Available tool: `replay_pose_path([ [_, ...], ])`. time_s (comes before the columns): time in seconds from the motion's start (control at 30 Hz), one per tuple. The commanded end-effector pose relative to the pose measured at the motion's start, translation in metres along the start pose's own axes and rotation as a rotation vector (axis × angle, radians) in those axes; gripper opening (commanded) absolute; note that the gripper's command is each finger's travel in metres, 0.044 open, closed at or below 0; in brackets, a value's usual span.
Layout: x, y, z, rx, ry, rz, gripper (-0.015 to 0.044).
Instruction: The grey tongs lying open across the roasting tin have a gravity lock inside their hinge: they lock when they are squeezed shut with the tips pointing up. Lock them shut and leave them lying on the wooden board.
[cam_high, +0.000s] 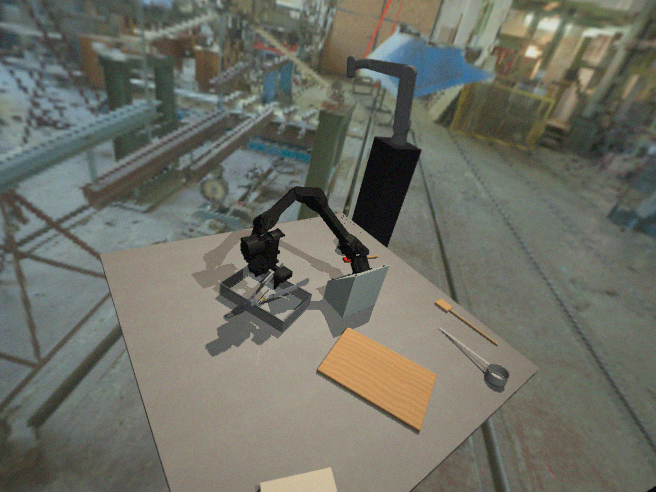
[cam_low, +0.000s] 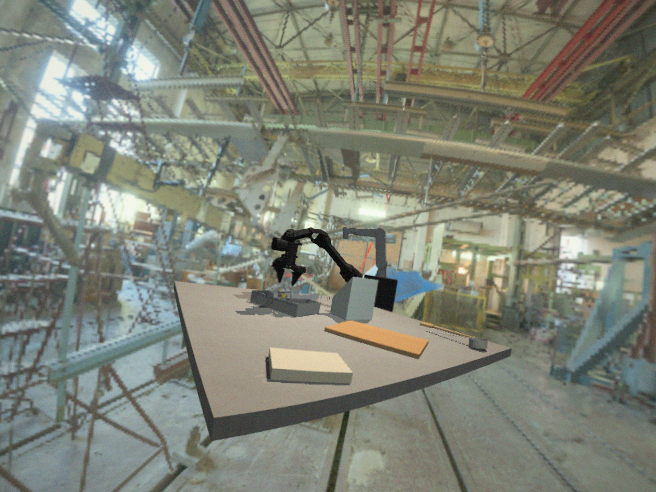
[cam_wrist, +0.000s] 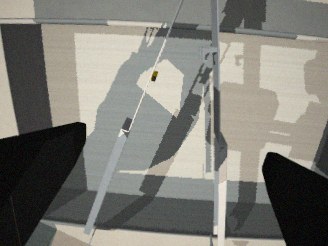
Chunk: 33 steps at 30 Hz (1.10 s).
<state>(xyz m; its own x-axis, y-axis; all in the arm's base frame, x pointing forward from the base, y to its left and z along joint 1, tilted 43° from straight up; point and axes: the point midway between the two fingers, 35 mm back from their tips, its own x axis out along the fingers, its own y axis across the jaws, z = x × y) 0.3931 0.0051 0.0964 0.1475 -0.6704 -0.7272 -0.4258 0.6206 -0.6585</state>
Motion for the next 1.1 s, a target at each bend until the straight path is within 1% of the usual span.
replay_pose_path([
  [0.0,-0.003,-0.001,0.000,0.006,-0.012,0.002,0.0440],
  [1.07,0.048,-0.001,0.004,0.006,-0.012,0.003,0.0440],
])
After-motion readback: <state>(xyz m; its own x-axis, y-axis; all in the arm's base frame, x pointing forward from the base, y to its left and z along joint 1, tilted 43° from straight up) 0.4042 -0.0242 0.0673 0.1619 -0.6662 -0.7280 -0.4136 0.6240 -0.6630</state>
